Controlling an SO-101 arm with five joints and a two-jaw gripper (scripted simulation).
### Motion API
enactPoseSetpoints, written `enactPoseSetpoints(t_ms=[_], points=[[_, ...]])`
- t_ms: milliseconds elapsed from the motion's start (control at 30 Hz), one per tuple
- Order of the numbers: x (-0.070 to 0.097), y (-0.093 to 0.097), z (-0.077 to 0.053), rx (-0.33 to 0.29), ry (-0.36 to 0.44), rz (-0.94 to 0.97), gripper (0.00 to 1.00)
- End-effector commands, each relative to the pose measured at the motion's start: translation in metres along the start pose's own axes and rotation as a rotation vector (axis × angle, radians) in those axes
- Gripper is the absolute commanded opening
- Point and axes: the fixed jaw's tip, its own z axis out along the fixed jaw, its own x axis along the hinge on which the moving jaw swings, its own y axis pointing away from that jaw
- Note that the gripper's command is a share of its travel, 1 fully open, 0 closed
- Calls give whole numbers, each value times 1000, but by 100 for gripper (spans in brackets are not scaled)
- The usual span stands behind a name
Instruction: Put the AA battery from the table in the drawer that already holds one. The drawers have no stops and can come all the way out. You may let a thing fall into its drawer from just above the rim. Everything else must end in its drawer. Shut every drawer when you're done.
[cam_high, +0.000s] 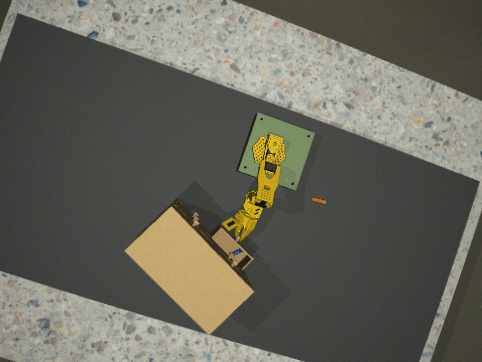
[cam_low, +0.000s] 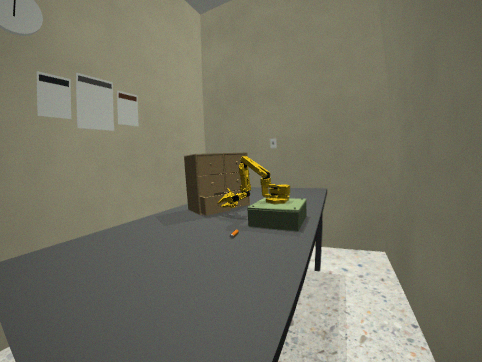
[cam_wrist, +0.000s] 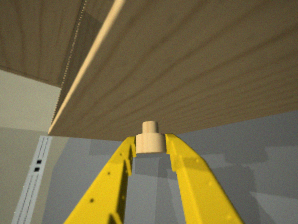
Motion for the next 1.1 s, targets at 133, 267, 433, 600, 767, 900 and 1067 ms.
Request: enactPoseSetpoints(t_ms=[133,267,433,600,767,900,1067], points=[[7,7,-3,-24,23,-4,0],[8,7,-5,-26,26,-6,0],[10,7,-7,-30,30,-8,0],[11,7,-9,-32,34,-9,0],[12,7,-10,-33,35,-10,0],[12,7,-10,-33,35,-10,0],[12,7,-10,-33,35,-10,0]])
